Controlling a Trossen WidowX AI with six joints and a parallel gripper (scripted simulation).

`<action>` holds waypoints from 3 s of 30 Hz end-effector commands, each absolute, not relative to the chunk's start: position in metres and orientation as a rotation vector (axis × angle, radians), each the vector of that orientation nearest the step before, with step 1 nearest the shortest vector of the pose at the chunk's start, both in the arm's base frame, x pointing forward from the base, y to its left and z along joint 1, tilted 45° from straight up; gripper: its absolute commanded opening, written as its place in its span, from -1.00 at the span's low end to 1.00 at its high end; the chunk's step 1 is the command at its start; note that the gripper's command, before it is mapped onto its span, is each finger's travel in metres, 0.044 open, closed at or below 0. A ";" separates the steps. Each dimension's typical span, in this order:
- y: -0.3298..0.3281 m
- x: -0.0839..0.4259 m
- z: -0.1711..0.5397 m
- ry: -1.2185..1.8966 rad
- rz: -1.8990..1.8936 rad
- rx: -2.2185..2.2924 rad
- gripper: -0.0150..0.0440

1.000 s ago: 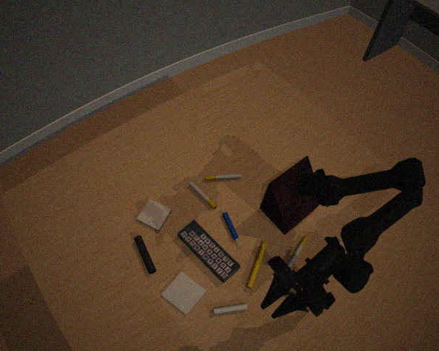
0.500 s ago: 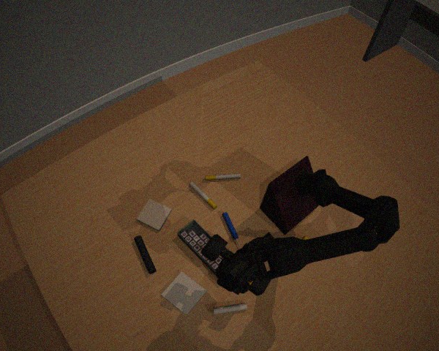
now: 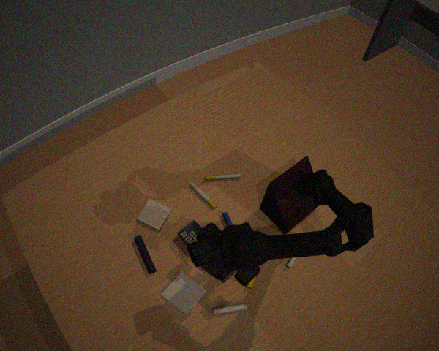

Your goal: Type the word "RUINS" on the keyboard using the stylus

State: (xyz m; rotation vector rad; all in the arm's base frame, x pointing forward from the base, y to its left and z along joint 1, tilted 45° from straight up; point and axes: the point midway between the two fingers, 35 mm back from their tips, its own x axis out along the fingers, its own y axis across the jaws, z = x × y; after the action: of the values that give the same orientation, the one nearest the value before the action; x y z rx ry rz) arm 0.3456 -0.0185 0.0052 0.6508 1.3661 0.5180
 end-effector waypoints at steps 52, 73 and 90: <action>-0.090 0.311 -0.071 1.369 0.522 0.654 -0.49; -0.034 0.314 -0.017 1.369 0.524 0.657 -0.49; -0.076 0.306 0.026 1.370 0.523 0.656 -0.49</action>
State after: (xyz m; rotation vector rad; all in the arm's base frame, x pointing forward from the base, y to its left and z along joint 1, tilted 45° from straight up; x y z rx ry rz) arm 0.3088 -0.0682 0.0158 0.6633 1.3656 0.5171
